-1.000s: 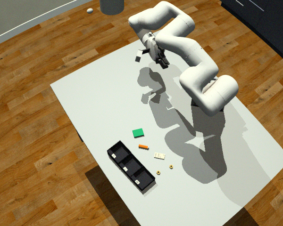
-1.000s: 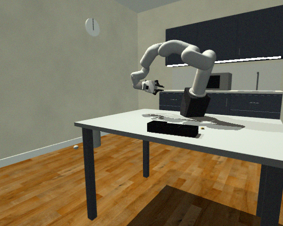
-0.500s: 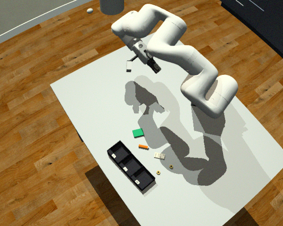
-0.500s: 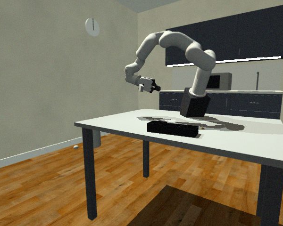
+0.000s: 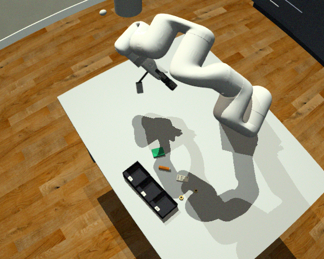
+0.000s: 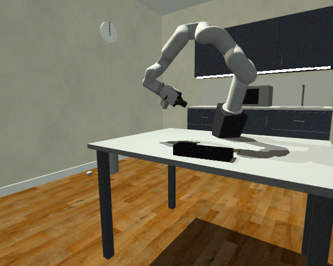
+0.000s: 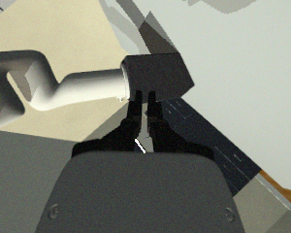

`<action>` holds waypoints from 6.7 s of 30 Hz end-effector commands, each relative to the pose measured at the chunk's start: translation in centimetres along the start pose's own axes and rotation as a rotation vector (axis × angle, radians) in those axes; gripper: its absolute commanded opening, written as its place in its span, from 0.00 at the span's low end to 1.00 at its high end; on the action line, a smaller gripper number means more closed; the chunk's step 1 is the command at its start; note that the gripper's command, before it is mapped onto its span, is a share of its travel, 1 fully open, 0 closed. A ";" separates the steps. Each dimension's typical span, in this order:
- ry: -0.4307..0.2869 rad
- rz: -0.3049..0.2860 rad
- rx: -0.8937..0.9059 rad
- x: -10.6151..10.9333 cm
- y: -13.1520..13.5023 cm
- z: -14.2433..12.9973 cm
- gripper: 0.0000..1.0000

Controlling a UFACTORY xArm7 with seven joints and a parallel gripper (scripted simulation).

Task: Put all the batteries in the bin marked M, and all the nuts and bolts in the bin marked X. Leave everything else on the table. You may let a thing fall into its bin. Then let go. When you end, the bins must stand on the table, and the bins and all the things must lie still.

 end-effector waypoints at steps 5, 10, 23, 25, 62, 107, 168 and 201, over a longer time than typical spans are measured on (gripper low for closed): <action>-0.122 -0.202 -0.083 0.3 -2.3 4.2 0.07; -0.157 -0.287 -0.107 0.2 -3.4 6.0 0.07; -0.204 -0.539 -0.140 -1.1 -6.9 11.1 0.07; -0.201 -0.618 -0.139 -1.8 -8.1 12.6 0.07; 0.052 -0.985 -0.011 -10.3 -16.2 20.3 0.07; 0.204 -1.004 0.131 -14.0 -9.7 30.6 0.07; 0.203 -1.005 0.131 -16.5 -1.1 35.4 0.07; 0.204 -1.005 0.131 -16.5 -1.1 35.4 0.07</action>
Point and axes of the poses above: the point where the finger pads meet when closed, its own x axis back along the fingers, its own y axis across the jaws, z = x × y, the point moved 7 cm from there along x, back along the fingers, and after that the axes turned 15 degrees about x, right-handed, at the moved point
